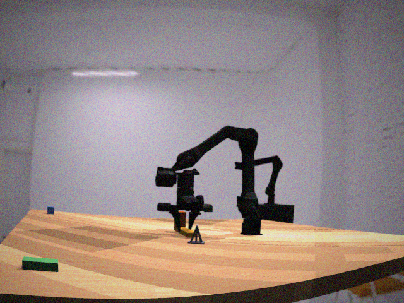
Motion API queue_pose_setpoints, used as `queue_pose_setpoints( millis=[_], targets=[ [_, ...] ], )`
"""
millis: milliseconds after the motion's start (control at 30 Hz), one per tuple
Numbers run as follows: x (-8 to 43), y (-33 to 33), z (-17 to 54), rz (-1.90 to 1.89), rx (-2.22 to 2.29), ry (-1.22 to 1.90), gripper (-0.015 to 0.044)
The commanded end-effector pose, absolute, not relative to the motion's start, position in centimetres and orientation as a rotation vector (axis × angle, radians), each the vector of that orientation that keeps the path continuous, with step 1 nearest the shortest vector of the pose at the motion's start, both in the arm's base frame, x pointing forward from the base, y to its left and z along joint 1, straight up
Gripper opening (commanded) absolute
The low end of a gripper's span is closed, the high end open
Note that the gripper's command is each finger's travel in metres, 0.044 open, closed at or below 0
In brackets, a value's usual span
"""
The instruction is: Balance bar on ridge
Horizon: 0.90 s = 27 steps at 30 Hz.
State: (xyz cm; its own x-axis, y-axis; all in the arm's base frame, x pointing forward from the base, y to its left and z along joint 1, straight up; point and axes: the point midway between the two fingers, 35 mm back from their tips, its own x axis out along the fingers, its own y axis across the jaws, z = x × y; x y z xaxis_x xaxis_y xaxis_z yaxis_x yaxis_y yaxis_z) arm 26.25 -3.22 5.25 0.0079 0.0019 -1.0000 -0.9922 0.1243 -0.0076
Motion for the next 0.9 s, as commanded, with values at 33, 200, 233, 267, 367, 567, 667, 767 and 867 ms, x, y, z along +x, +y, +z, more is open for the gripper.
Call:
queue_pose_setpoints(
  millis=[33,200,233,267,367,567,667,767,867],
  targets=[
    [26.8,-3.3,6.8,1.099,-1.129,1.245,0.0],
    [26.9,-3.3,8.0,1.099,-1.13,1.245,0.0],
    [27.0,-3.3,8.3,1.099,-1.13,1.245,0.0],
    [27.0,-3.3,8.5,1.099,-1.13,1.245,0.0],
    [27.0,-3.3,9.3,1.099,-1.131,1.245,0.0],
    [26.9,-3.3,10.8,1.099,-1.132,1.245,0.0],
    [26.9,-3.3,11.6,1.099,-1.132,1.245,0.0],
    [26.8,-3.3,12.4,1.099,-1.132,1.245,0.0],
    [26.7,-3.3,13.2,1.099,-1.133,1.245,0.0]
  ],
)
